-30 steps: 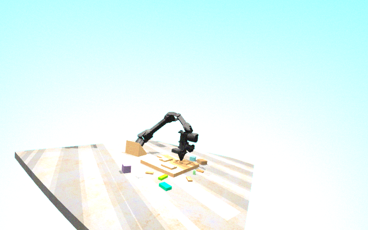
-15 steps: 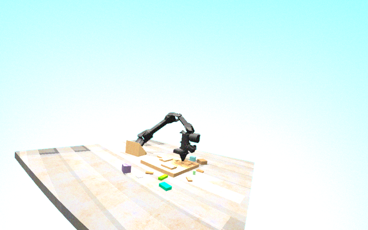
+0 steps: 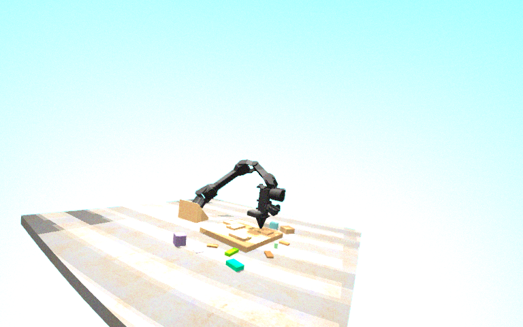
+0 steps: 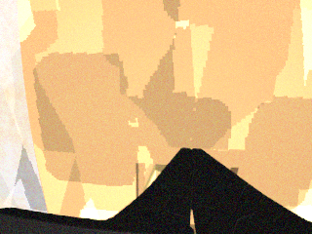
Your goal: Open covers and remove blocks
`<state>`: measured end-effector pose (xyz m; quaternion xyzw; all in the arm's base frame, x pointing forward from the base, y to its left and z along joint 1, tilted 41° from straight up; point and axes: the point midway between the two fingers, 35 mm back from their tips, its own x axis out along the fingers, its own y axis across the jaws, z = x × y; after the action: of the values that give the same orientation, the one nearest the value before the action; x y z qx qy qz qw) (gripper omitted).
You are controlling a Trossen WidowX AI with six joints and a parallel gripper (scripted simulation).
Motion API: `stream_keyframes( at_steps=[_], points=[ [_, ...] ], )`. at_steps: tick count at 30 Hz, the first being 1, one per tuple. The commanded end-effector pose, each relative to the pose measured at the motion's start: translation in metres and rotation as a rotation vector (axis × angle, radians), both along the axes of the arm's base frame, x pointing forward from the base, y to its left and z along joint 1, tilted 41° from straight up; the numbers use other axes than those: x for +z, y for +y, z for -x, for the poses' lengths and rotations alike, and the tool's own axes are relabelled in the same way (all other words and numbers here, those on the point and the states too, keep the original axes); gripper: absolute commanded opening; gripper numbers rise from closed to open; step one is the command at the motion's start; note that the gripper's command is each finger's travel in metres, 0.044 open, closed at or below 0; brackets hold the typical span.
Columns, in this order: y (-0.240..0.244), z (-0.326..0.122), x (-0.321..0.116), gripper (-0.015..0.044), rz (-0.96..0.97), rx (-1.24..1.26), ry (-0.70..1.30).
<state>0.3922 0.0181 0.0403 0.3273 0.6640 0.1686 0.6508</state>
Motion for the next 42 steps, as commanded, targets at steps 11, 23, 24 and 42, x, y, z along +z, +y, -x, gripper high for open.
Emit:
stream_keyframes(
  at_steps=[11,23,24,42],
  points=[
    [-0.014,-0.003,0.014,0.0,0.004,0.0,-0.004],
    [-0.025,-0.003,0.026,0.0,0.004,0.001,-0.004],
    [-0.026,-0.003,0.027,0.0,0.004,0.001,-0.004],
    [-0.06,0.079,0.01,0.0,0.061,0.539,-0.46]
  ],
)
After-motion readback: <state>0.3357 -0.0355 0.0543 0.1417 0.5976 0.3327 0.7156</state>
